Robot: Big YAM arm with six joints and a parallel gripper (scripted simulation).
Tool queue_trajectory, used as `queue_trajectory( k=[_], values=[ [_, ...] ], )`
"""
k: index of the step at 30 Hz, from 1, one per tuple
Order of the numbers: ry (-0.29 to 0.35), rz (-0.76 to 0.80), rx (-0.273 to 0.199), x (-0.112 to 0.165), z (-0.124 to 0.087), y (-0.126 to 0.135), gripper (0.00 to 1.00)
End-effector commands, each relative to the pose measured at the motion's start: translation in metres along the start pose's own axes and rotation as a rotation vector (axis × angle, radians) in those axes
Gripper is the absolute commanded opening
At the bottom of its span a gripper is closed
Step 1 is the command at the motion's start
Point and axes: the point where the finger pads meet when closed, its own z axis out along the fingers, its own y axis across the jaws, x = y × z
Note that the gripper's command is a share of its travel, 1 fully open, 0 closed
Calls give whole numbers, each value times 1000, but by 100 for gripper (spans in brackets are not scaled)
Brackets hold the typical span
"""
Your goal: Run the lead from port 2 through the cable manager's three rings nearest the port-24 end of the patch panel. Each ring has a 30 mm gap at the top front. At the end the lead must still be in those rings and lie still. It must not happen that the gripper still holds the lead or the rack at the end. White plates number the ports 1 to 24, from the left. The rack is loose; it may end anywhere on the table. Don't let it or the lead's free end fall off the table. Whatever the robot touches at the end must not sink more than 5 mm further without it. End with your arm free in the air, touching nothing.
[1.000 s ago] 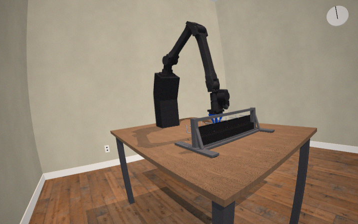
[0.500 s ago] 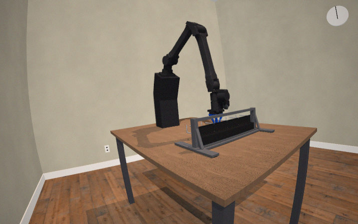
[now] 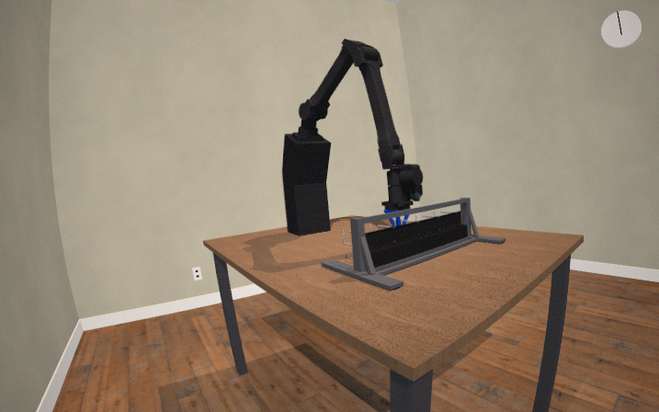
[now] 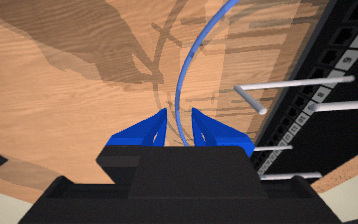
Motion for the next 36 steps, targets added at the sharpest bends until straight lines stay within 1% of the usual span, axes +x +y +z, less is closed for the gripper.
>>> queue_trajectory(
  k=[1,11,15,20,36],
  values=[
    [-3,10,9,5,-6,-11,32],
    [-2,10,6,5,-6,-9,32],
    [-3,10,8,4,-6,-4,32],
    [-7,11,21,3,-7,-6,32],
    [-7,11,21,3,-7,-6,32]
  ],
)
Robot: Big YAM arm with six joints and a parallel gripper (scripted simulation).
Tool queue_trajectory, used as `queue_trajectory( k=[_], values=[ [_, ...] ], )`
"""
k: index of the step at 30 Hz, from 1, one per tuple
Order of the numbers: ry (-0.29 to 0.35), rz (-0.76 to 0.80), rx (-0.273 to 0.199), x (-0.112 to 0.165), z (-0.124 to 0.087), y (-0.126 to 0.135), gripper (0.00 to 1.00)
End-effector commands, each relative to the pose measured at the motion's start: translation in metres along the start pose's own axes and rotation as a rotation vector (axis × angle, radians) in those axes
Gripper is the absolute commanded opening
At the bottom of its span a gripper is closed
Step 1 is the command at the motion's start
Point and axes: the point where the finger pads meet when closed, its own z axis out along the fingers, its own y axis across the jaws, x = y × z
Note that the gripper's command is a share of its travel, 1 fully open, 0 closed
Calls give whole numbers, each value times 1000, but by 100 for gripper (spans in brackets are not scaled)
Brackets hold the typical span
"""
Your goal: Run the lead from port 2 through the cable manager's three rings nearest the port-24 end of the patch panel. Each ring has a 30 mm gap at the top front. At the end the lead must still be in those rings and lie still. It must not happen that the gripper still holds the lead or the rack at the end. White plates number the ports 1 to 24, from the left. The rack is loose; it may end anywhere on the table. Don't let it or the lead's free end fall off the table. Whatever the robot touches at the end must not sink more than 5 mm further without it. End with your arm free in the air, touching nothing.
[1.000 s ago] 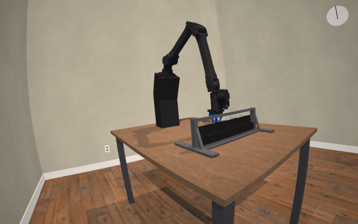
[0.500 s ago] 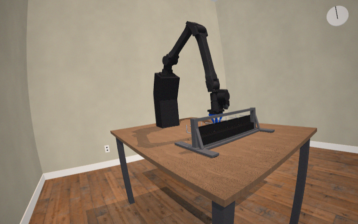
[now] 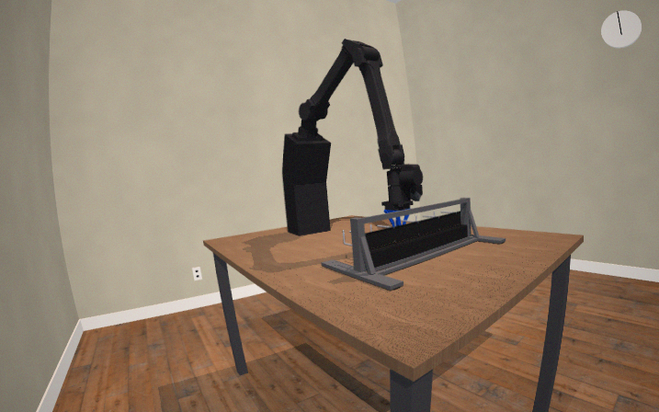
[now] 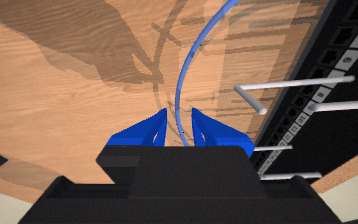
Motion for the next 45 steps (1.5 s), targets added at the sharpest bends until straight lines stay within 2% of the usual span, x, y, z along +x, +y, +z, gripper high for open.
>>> queue_trajectory(
  k=[1,26,35,39,45],
  values=[
    [-7,11,21,3,-7,-6,32],
    [-7,11,20,3,-6,-6,32],
    [-2,9,1,4,3,4,32],
    [-5,11,16,4,0,-5,32],
    [-4,11,15,4,6,-6,32]
  ],
)
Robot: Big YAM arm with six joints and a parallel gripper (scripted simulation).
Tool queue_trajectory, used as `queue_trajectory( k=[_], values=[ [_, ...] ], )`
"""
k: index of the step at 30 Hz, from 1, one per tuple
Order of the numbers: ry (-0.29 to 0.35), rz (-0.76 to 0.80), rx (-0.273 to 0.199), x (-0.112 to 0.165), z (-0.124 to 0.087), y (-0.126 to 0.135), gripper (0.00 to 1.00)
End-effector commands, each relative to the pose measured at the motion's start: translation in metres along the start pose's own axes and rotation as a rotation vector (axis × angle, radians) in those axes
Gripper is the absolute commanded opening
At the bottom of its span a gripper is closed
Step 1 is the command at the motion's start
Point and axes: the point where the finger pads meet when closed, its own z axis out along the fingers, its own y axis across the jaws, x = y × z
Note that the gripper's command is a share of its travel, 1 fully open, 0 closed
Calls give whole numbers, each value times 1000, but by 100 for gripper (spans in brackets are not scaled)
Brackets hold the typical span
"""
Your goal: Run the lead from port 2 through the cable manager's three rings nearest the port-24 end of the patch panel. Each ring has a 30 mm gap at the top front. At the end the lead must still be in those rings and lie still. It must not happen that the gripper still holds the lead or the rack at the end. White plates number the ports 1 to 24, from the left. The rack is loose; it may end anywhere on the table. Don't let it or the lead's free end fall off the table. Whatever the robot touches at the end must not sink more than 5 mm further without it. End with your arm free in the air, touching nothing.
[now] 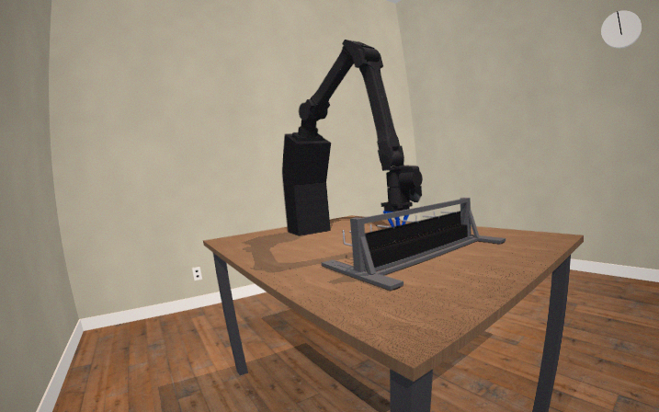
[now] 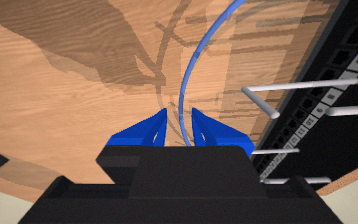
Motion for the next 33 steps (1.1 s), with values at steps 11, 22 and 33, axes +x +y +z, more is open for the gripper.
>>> queue_trajectory(
  k=[11,22,33],
  values=[
    [-8,10,35,4,5,-17,32],
    [-9,10,40,3,8,-19,32],
    [-7,9,29,4,15,-13,32]
  ],
)
